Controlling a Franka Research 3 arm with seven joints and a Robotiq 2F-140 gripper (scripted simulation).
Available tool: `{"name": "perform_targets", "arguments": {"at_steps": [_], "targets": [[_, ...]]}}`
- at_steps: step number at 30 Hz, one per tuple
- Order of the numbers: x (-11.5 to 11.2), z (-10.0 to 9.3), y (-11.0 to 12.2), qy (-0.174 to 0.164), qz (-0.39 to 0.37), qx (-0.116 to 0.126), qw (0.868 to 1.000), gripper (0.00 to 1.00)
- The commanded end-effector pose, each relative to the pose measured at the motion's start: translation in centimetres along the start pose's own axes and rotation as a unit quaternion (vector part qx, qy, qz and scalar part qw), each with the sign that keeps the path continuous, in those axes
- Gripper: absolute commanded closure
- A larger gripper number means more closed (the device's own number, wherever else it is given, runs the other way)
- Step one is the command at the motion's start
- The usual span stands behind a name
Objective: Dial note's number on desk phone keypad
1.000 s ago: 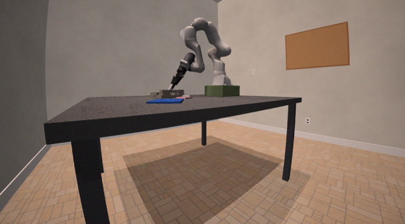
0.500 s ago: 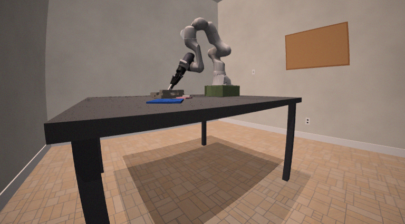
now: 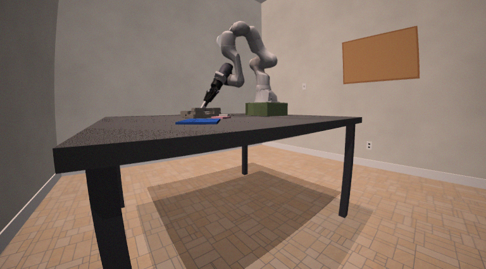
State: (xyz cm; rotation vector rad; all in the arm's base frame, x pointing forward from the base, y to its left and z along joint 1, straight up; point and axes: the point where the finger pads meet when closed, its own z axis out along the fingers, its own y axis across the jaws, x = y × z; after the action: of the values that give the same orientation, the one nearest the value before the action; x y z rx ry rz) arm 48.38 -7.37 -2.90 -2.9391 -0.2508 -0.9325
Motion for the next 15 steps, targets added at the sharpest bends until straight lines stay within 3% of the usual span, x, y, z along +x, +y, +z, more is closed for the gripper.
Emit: {"name": "perform_targets", "arguments": {"at_steps": [1,15], "targets": [[-0.13,0.17,0.04,-0.002,0.003,0.000,1.000,1.00],[-0.39,0.53,0.04,-0.002,0.003,0.000,1.000,1.00]]}}
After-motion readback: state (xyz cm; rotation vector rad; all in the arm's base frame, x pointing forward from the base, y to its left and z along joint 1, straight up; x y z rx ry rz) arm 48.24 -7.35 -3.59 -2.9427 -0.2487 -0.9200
